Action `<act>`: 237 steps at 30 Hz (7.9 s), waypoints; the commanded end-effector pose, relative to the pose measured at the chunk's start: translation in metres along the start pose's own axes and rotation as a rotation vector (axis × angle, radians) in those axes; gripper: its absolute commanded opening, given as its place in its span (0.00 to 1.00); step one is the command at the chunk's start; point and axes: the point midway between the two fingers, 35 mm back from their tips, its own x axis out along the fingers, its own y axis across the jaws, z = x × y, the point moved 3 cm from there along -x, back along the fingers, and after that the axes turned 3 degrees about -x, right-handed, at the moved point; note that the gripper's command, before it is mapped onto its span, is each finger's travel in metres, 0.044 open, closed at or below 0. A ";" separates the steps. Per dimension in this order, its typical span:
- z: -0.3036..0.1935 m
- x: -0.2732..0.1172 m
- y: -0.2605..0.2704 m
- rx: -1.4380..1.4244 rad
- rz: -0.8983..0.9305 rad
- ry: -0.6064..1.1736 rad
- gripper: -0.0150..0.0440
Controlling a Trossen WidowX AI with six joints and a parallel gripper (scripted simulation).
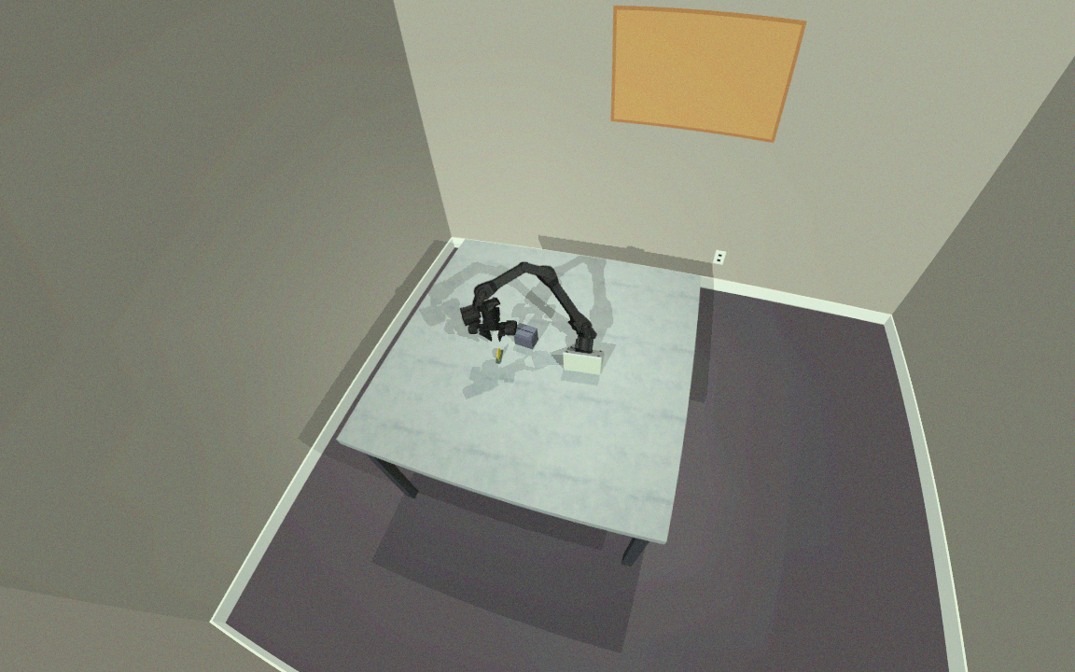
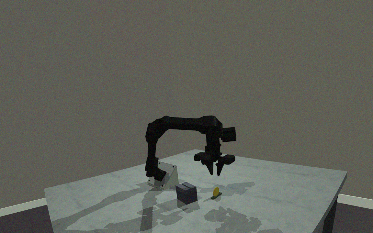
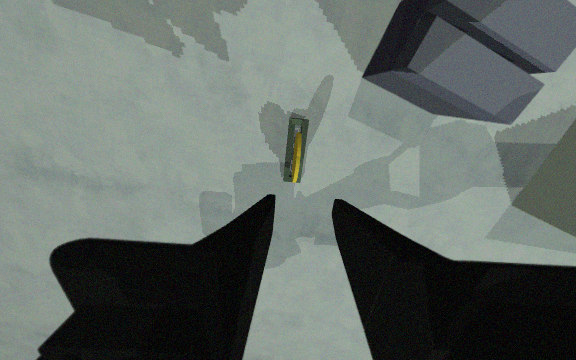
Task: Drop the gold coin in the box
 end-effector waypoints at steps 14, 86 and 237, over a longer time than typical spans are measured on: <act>0.000 0.047 0.001 0.022 0.005 -0.008 0.53; -0.001 0.057 0.004 0.022 0.006 -0.006 0.25; 0.084 0.006 -0.108 -1.257 -0.009 -0.001 0.25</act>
